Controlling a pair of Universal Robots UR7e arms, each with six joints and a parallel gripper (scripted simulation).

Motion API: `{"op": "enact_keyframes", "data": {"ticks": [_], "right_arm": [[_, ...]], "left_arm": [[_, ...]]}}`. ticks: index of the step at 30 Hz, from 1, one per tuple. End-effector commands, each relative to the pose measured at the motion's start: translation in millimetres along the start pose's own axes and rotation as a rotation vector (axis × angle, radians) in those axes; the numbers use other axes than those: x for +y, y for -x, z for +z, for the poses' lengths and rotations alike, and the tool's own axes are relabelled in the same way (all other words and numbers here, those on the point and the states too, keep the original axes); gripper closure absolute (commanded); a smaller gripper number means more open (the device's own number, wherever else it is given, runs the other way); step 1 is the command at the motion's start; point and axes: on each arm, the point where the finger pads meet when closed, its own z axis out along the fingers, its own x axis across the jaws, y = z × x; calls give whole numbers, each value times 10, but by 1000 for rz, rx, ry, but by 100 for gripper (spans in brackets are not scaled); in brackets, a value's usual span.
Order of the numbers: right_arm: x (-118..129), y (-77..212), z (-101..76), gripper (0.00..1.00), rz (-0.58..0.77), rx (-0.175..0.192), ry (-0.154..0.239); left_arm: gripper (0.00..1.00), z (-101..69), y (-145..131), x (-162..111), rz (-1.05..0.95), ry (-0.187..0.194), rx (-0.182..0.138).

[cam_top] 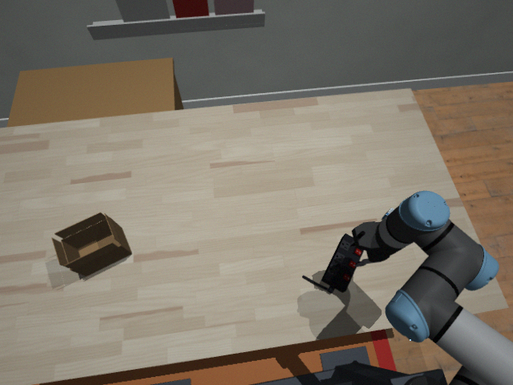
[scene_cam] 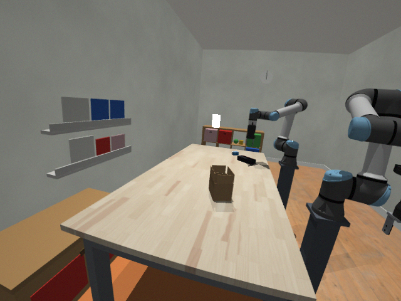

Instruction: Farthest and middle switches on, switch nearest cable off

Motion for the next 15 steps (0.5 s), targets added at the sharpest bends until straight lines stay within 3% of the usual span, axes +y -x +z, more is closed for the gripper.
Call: {"op": "enact_keyframes", "data": {"ticks": [1, 15], "right_arm": [[-5, -8, 3, 0, 28, 1, -1], [-23, -47, 66, 0, 235, 1, -1]], "left_arm": [[0, -5, 1, 3, 0, 1, 0], [0, -5, 1, 3, 0, 1, 0]]}}
